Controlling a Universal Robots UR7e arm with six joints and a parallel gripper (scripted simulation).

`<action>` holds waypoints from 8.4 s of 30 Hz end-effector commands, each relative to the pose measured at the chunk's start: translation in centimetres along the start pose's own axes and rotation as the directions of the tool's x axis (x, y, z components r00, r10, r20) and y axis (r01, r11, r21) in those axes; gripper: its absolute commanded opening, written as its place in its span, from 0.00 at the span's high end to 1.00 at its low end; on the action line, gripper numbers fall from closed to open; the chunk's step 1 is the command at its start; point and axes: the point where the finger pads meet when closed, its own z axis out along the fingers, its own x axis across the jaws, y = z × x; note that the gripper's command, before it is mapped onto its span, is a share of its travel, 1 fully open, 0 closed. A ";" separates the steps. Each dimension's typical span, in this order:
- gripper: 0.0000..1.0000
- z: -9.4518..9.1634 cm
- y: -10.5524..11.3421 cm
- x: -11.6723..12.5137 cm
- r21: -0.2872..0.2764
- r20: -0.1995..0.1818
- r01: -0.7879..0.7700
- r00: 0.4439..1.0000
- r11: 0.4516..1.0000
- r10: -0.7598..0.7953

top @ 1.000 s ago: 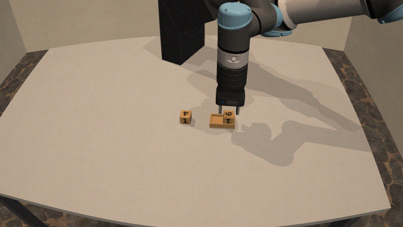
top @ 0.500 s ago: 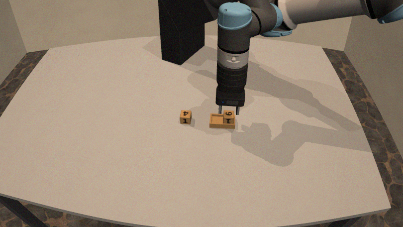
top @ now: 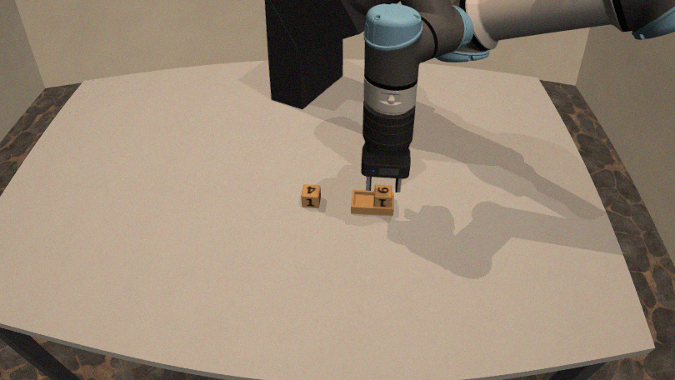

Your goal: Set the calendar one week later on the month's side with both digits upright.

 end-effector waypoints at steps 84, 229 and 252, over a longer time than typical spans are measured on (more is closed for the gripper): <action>0.13 0.1 -0.2 0.1 0.001 -0.001 -0.002 1.000 1.000 0.002; 0.43 2.9 -0.1 0.1 0.001 -0.002 -0.003 1.000 1.000 0.003; 0.43 2.9 -0.1 0.1 0.001 -0.002 -0.003 1.000 1.000 0.003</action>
